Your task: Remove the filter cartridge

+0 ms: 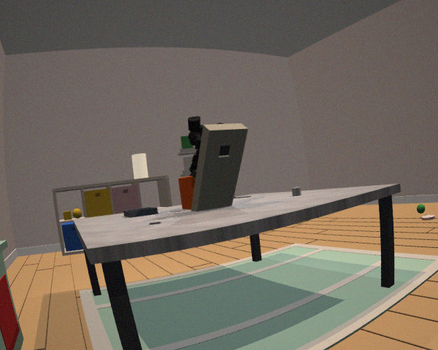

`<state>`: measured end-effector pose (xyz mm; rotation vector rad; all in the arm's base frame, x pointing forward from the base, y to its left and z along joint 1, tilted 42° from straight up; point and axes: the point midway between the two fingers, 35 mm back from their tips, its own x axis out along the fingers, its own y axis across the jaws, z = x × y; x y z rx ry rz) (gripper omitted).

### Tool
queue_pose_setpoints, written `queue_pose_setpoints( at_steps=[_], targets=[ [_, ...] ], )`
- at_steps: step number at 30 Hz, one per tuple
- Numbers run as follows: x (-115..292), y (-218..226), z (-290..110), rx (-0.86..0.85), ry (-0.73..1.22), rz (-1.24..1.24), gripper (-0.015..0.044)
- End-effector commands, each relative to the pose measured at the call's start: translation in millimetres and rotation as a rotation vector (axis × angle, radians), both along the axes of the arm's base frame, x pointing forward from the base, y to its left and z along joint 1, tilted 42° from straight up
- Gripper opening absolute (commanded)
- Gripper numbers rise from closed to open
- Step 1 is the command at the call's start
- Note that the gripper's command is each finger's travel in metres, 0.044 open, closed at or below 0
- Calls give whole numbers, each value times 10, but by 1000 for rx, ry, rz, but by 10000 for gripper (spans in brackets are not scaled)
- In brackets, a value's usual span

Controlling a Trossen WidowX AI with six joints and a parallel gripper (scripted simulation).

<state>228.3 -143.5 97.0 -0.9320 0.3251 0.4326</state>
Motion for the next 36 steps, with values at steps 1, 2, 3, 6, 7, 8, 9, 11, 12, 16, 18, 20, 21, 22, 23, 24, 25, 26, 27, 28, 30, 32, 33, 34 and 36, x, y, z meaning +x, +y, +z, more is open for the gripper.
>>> queue_pose_setpoints(
  at_steps=[1, 2, 3, 6, 7, 8, 9, 11, 12, 16, 18, 20, 21, 22, 23, 24, 25, 26, 27, 28, 30, 32, 33, 34, 36],
  targets=[
    [1, -4, 0, 0, 0, 0, 102],
    [1, -4, 0, 0, 0, 0, 102],
    [1, -4, 0, 0, 0, 0, 102],
    [1, -4, 0, 0, 0, 0, 102],
    [1, -4, 0, 0, 0, 0, 102],
    [2, -2, -1, 0, 4, 2, 102],
    [7, -8, -2, 2, 15, 10, 102],
    [25, -26, -6, 8, 58, 40, 102],
    [33, -33, -7, 11, 82, 59, 102],
    [87, -117, 70, 14, 106, 80, 102],
    [192, -323, 291, 1, 43, 32, 102],
    [256, -459, 460, -7, -3, 3, 102],
    [263, -476, 482, -8, -9, 0, 102],
    [263, -476, 482, -8, -9, 0, 102],
    [263, -476, 482, -8, -9, 0, 102],
    [263, -476, 482, -8, -9, 0, 102],
    [263, -476, 482, -8, -9, 0, 102],
    [263, -476, 482, -8, -9, 0, 102],
    [263, -488, 494, -8, -8, 0, 128],
    [260, -523, 528, -9, -7, 0, 154],
    [246, -648, 655, -11, -3, 1, 207],
    [221, -777, 798, -12, 0, 2, 259],
    [205, -838, 870, -12, 0, 2, 286],
    [187, -896, 943, -12, 1, 2, 312],
    [159, -970, 1041, -12, 1, 2, 364]
  ],
)
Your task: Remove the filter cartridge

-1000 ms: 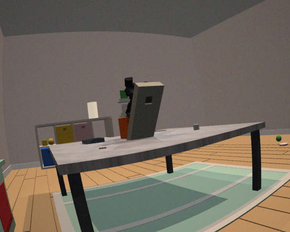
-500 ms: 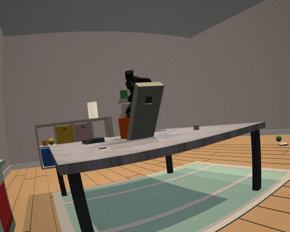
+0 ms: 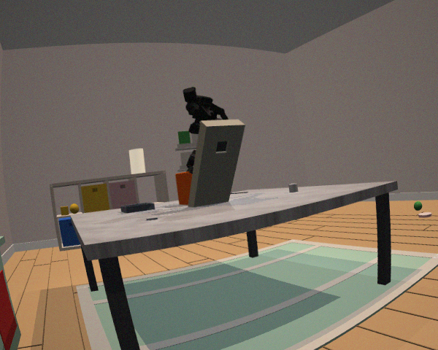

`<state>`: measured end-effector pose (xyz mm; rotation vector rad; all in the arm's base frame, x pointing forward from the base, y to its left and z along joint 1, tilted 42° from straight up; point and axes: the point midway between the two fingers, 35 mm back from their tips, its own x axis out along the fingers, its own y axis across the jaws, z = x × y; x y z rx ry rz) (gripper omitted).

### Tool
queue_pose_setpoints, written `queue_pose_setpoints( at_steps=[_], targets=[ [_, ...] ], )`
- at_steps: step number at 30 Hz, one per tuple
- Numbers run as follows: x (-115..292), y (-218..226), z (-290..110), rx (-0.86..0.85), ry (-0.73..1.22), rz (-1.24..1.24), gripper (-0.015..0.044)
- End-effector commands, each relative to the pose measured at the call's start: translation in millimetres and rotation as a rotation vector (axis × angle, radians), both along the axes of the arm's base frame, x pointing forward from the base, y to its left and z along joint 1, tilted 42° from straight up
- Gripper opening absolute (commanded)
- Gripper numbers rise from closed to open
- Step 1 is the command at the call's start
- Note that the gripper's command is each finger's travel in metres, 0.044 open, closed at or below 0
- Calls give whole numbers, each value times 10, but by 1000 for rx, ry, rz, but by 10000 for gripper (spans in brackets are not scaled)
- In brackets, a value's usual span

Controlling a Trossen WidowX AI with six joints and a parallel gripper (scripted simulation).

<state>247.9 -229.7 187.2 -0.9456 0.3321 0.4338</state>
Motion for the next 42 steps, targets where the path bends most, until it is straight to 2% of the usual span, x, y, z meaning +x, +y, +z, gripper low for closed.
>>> queue_pose_setpoints(
  at_steps=[1, 3, 5, 13, 16, 18, 42],
  targets=[
    [-40, -118, 151, 2, -4, 1, 391],
    [-41, -81, 108, 71, 27, -25, 338],
    [-49, 27, -10, 259, 114, -99, 305],
    [-166, 542, -479, 1011, 556, -497, 305],
    [-245, 747, -629, 1253, 739, -684, 305],
    [-285, 838, -689, 1351, 820, -774, 305],
    [-135, 954, -866, 1360, 830, -787, 305]
  ],
)
